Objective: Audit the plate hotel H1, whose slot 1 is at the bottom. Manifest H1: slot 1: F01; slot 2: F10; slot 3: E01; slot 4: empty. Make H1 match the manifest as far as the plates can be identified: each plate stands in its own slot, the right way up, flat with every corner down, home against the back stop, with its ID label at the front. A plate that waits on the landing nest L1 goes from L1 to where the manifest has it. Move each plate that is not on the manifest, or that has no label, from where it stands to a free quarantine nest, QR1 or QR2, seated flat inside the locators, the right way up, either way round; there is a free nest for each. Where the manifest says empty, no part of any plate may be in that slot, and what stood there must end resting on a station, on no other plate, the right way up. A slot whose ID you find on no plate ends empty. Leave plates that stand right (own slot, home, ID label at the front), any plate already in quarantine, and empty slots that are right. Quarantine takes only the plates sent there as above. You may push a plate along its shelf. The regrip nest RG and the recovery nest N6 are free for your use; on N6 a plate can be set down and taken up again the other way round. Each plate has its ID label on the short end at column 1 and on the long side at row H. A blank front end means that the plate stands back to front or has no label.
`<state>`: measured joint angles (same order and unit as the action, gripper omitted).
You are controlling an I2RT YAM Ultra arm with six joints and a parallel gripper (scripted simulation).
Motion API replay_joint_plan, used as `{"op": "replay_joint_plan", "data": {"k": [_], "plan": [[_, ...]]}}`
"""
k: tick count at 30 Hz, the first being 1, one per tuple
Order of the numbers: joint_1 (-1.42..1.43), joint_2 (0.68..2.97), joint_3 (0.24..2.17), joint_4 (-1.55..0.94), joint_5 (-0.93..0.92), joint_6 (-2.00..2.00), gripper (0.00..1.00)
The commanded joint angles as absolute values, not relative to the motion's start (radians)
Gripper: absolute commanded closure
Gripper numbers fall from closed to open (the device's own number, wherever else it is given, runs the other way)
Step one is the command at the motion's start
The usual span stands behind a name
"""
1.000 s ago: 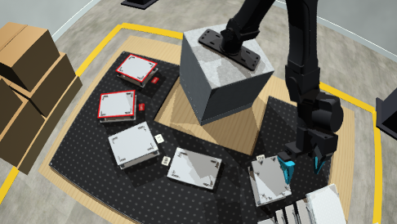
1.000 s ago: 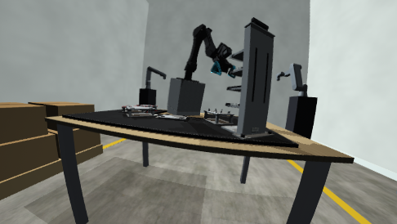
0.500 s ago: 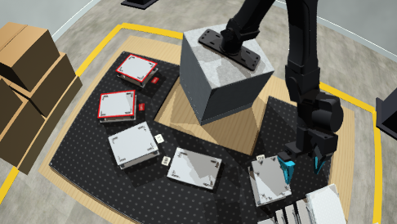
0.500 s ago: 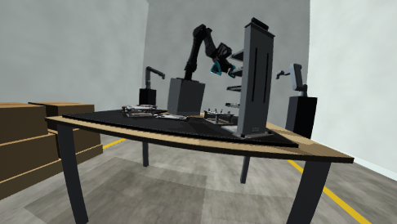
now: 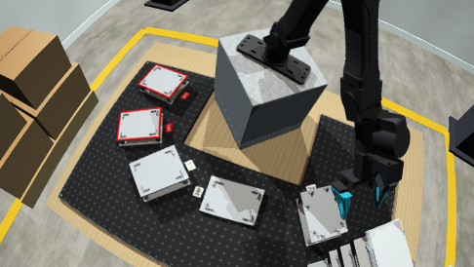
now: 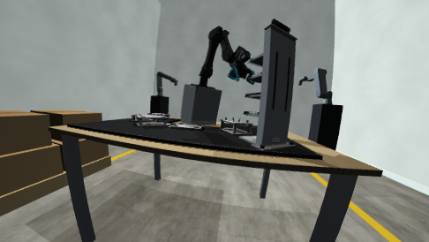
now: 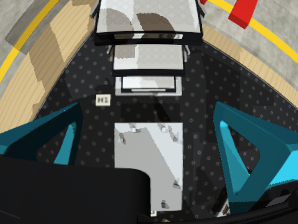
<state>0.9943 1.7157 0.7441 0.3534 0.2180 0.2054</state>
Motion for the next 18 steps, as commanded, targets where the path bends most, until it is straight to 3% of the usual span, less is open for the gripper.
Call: {"op": "replay_joint_plan", "data": {"k": [1,18], "plan": [[0.994,1.709,0.749,0.358,0.218,0.204,0.00],[1.009,1.670,0.689,0.377,0.231,0.213,0.00]]}}
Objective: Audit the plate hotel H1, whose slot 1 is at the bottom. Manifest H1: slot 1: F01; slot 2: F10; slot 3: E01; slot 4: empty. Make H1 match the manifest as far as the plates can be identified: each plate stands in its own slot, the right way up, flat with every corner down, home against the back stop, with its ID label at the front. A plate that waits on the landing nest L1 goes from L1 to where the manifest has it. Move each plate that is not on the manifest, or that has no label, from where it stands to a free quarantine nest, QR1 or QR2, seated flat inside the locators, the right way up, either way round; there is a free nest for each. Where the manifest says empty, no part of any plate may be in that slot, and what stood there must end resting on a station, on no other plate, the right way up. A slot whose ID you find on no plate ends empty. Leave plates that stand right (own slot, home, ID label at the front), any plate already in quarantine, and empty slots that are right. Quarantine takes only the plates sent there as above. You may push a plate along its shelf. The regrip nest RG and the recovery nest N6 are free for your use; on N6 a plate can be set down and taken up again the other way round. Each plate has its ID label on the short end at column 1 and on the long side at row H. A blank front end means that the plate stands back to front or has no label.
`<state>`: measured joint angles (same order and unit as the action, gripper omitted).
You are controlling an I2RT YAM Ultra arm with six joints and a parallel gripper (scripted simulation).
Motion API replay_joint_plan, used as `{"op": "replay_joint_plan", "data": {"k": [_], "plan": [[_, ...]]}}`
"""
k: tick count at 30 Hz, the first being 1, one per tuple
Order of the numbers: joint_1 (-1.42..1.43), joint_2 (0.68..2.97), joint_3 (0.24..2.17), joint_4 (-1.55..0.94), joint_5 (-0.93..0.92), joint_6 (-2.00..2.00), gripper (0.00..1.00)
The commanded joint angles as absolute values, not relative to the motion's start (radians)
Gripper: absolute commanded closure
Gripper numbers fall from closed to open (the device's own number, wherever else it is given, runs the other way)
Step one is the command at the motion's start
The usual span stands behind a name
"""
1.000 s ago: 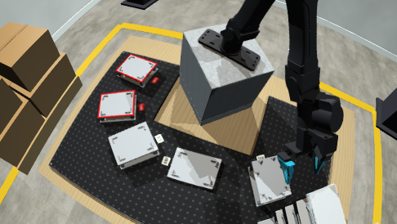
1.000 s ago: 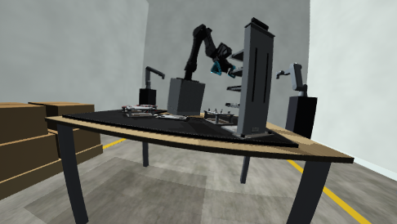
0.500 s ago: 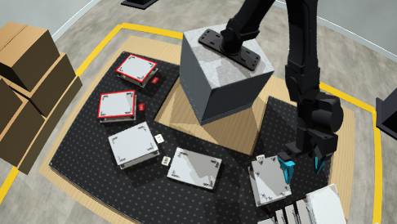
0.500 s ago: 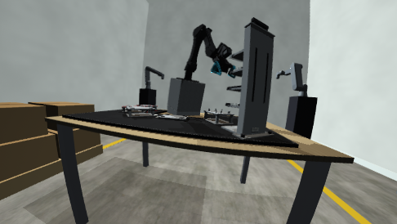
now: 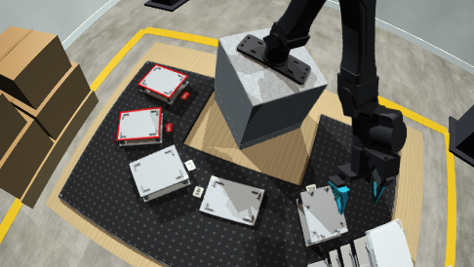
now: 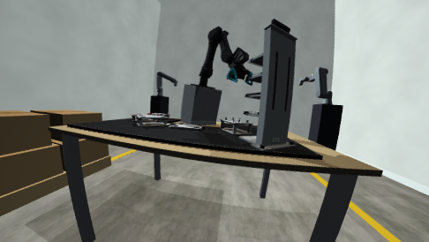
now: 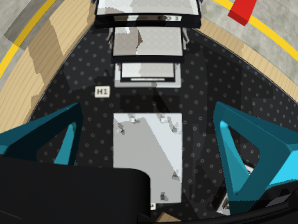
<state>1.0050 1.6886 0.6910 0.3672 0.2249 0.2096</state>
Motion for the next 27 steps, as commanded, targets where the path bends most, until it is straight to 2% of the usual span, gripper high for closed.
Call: {"op": "replay_joint_plan", "data": {"k": [1,7,27], "plan": [[1.011,1.665,0.682,0.379,0.232,0.214,0.00],[1.022,1.639,0.643,0.390,0.241,0.221,0.00],[1.021,1.763,0.617,0.539,0.241,0.221,0.00]]}}
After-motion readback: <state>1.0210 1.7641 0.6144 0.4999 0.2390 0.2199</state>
